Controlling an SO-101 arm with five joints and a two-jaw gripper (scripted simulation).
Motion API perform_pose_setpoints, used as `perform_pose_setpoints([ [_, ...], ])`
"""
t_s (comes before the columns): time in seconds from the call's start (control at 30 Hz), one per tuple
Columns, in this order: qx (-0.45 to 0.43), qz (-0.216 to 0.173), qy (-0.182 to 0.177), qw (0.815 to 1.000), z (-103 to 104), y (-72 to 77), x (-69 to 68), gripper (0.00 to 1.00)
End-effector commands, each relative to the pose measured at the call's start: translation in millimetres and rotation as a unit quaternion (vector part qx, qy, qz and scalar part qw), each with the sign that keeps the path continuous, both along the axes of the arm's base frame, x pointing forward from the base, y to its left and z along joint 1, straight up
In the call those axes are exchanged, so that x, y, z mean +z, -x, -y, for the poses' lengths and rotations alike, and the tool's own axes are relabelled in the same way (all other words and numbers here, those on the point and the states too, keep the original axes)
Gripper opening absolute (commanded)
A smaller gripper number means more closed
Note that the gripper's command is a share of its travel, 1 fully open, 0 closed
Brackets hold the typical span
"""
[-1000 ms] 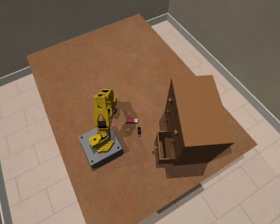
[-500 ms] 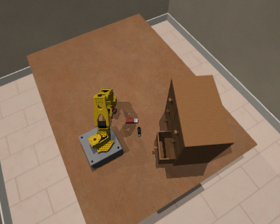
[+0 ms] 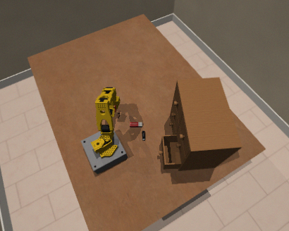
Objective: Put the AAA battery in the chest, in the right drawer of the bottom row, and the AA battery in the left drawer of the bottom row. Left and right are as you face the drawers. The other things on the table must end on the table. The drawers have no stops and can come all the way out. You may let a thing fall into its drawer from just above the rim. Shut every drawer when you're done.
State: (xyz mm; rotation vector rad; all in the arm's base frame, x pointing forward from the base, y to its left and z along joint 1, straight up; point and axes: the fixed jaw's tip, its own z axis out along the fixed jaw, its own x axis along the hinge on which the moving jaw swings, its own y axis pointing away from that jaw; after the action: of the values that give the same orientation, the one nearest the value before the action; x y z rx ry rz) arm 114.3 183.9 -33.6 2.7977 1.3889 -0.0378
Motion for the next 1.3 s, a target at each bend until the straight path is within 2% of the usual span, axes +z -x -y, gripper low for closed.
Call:
perform_pose_setpoints([
  [0.0, 0.005, 0.006, -0.012, 1.0, -3.9, -1.9, 13.6, 0.0],
  [0.13, 0.005, 0.006, -0.012, 1.0, -3.0, -1.3, 22.8, 0.0],
  [0.4, 0.005, 0.006, -0.012, 1.0, -3.0, -1.3, 22.8, 0.0],
  [0.9, 0.027, 0.069, -0.118, 0.99, 1.7, 2.6, 97.9, 0.0],
  [0.97, 0.027, 0.069, -0.118, 0.99, 1.7, 2.6, 97.9, 0.0],
  [1.27, 0.04, 0.108, -0.18, 0.977, 15.4, 11.0, 132.0, 0.0],
])
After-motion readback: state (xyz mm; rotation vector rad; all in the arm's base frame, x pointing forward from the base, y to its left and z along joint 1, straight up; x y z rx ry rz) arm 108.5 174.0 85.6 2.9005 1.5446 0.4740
